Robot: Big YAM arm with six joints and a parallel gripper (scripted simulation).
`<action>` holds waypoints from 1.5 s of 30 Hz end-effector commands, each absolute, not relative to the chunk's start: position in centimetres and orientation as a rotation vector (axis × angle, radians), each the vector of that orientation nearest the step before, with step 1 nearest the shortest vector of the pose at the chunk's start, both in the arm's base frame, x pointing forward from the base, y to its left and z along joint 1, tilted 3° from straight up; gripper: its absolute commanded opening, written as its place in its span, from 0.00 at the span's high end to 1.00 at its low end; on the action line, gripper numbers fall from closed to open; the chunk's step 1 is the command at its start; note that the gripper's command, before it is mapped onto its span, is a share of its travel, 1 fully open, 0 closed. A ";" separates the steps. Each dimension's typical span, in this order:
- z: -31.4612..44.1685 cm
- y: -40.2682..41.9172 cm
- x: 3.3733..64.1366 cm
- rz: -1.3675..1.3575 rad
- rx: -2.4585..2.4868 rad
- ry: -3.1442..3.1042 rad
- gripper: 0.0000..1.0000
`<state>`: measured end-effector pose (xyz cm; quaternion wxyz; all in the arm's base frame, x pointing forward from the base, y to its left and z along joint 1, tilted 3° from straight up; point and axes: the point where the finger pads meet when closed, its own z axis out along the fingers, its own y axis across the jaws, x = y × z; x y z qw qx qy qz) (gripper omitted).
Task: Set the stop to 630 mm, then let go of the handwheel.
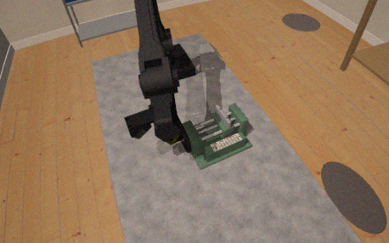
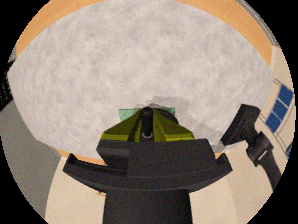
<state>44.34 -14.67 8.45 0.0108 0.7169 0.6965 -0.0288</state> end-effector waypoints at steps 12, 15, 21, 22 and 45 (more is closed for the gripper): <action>11.4 -14.9 41.5 -0.027 2.190 2.135 0.94; 10.2 -15.1 40.5 -0.027 2.184 2.129 0.94; 8.9 -15.0 38.5 -0.049 2.198 2.144 0.94; 8.7 -15.0 38.4 -0.049 2.198 2.144 0.94; 4.5 -15.2 37.9 -0.058 2.207 2.153 0.94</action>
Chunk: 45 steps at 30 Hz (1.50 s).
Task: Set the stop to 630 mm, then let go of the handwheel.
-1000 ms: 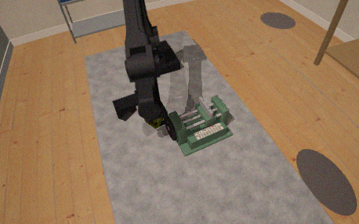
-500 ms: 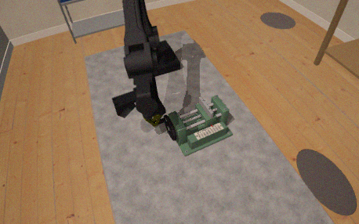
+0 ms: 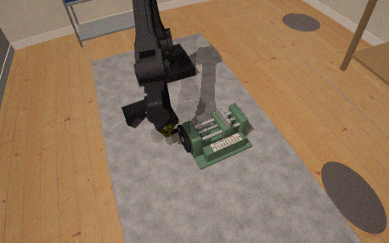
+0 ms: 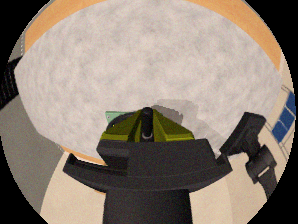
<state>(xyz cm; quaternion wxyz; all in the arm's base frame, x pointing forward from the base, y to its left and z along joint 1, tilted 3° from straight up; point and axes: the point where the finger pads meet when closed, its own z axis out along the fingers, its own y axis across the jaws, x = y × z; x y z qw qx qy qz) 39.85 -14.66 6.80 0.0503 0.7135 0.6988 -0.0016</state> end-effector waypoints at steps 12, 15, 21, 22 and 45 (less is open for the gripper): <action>2.5 -15.4 38.3 -0.058 2.206 2.152 0.94; 2.5 -15.3 38.1 -0.064 2.212 2.158 0.94; 2.7 -15.4 41.6 -0.029 2.189 2.121 0.94; 2.9 -15.4 42.5 -0.021 2.178 2.118 0.94; 2.1 -15.3 45.4 -0.018 2.181 2.126 0.94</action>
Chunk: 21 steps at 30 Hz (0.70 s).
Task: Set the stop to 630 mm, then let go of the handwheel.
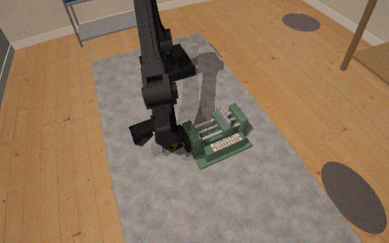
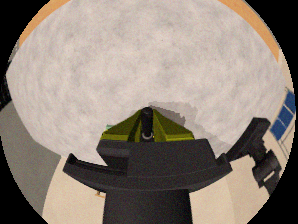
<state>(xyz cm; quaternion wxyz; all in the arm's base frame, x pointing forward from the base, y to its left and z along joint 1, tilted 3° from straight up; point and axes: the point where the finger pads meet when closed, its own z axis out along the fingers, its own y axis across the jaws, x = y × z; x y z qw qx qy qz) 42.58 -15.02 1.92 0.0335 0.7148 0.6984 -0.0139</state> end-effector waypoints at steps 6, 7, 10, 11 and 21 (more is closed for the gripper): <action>2.2 -15.1 45.5 -0.022 2.183 2.131 0.94; 2.2 -15.1 45.6 -0.025 2.186 2.134 0.94; 2.4 -15.2 46.5 -0.016 2.179 2.127 0.94; 2.4 -15.2 46.7 -0.017 2.180 2.128 0.94; 2.6 -15.2 47.5 -0.009 2.176 2.124 0.94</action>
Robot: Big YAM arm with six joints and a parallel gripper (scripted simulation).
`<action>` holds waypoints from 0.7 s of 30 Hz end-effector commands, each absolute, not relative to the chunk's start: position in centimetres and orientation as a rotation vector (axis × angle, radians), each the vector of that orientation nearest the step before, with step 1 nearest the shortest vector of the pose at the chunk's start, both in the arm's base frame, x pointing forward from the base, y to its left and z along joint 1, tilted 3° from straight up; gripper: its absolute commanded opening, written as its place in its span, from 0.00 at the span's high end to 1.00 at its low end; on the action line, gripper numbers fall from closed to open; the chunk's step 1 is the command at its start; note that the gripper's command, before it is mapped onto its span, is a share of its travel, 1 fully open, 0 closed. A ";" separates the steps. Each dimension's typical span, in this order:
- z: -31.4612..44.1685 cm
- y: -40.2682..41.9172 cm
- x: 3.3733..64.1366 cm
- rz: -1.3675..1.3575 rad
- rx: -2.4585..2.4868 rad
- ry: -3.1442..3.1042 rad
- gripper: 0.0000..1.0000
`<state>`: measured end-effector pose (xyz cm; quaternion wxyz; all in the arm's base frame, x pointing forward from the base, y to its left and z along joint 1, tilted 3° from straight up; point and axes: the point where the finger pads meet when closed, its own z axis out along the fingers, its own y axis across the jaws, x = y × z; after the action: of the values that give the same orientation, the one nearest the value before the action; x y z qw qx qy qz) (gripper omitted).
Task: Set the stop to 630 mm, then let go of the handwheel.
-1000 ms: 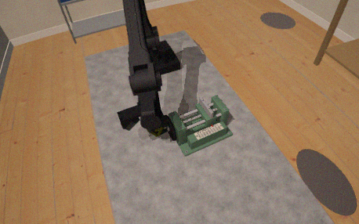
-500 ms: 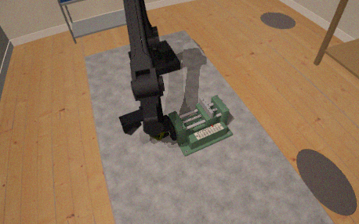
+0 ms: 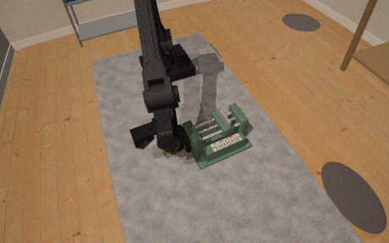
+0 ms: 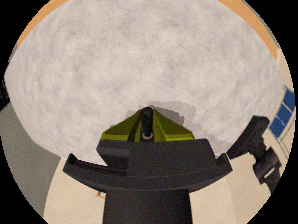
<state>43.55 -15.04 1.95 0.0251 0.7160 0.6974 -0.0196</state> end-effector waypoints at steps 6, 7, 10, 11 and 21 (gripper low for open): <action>2.9 -15.1 48.0 -0.009 2.176 2.124 0.94; 3.0 -15.1 48.1 -0.008 2.175 2.123 0.94; 3.1 -15.1 48.3 -0.007 2.175 2.123 0.94; 3.1 -15.1 48.3 -0.007 2.175 2.123 0.94; 3.3 -15.1 48.8 -0.007 2.175 2.123 0.94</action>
<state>43.83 -15.04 2.01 0.0154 0.7168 0.6966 -0.0256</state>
